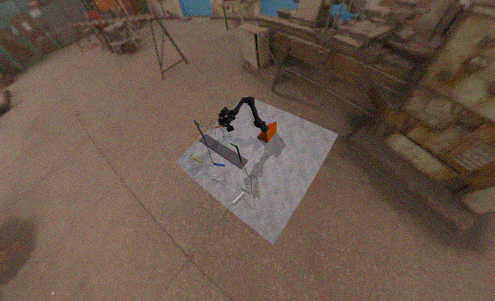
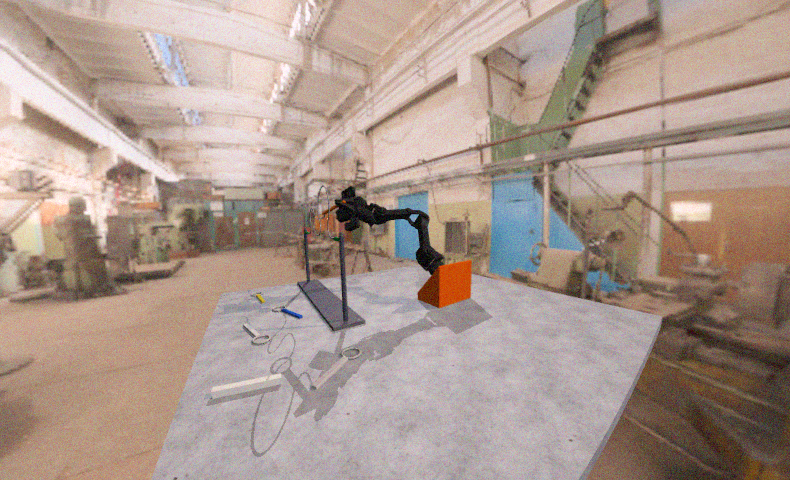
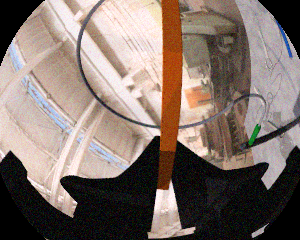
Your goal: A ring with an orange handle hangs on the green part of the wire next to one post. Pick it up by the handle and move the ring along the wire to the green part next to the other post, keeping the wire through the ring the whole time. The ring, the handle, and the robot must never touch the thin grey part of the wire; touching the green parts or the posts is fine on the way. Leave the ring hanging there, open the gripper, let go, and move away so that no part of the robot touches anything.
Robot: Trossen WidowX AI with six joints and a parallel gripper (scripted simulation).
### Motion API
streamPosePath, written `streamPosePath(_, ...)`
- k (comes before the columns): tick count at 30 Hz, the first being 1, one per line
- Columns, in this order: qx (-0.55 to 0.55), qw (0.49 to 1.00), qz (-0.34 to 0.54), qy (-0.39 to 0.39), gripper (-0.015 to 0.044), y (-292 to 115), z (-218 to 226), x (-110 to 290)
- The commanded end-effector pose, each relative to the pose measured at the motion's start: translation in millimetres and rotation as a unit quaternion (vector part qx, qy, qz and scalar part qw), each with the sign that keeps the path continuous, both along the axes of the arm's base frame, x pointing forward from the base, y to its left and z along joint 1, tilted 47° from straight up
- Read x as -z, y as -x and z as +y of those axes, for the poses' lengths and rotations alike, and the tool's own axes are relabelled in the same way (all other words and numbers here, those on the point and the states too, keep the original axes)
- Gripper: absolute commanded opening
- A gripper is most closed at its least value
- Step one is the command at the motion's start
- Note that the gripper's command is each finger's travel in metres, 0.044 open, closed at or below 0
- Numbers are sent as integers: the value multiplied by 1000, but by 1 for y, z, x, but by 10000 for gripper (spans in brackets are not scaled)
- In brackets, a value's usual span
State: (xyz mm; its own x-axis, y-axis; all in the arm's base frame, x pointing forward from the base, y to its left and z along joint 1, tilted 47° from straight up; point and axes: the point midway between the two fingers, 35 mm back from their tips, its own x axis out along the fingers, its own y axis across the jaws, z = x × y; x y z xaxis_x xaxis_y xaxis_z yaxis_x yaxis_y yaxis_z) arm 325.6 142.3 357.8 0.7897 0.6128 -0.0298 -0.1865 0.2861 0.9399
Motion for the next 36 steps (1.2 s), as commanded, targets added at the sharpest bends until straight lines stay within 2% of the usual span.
streamPosePath(1,2,1000,-6,24,-150,0,-1,-1)
streamPosePath(36,7,971,-35,236,-150,-2,-8,8)
